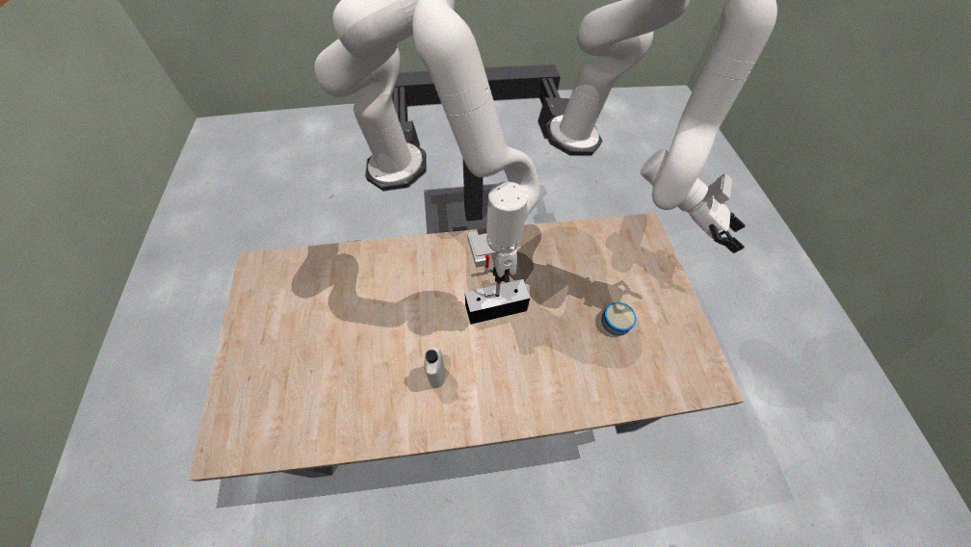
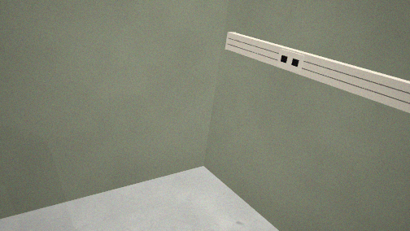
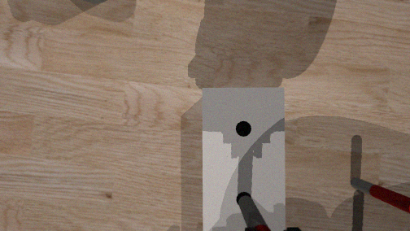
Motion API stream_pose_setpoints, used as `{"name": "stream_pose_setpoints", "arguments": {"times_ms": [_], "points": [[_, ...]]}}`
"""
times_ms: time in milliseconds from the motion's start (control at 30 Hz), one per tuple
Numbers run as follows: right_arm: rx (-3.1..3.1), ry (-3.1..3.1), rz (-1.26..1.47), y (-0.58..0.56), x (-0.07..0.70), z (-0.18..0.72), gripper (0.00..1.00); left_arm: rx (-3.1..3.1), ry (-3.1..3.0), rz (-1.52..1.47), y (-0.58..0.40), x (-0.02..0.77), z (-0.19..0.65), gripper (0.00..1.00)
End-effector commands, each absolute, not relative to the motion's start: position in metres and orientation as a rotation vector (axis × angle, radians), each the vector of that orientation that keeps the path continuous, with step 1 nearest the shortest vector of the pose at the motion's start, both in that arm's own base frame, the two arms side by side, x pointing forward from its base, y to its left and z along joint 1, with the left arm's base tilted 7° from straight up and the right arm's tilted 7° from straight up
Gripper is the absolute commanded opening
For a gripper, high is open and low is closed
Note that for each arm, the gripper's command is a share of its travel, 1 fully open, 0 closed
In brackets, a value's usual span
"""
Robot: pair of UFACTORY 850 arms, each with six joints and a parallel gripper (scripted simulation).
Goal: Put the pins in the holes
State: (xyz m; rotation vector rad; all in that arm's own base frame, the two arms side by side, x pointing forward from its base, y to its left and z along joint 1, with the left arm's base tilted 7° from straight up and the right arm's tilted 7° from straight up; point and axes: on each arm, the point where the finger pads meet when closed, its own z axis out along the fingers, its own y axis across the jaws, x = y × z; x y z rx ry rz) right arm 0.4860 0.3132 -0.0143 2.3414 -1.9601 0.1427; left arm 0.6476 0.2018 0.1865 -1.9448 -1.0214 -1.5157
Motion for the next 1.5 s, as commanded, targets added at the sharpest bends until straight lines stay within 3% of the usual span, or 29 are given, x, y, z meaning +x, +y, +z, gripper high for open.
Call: {"name": "stream_pose_setpoints", "arguments": {"times_ms": [0,1467], "points": [[2.343,-1.961,0.144,0.3138,0.4867,-0.0135,0.00,-1.943,-1.022,-1.518,0.2018,0.6482,0.1876,1.00],[2.342,-1.962,0.144,0.3133,0.4854,-0.0174,0.00,-1.943,-1.022,-1.518,0.2018,0.6482,0.1876,1.00]]}}
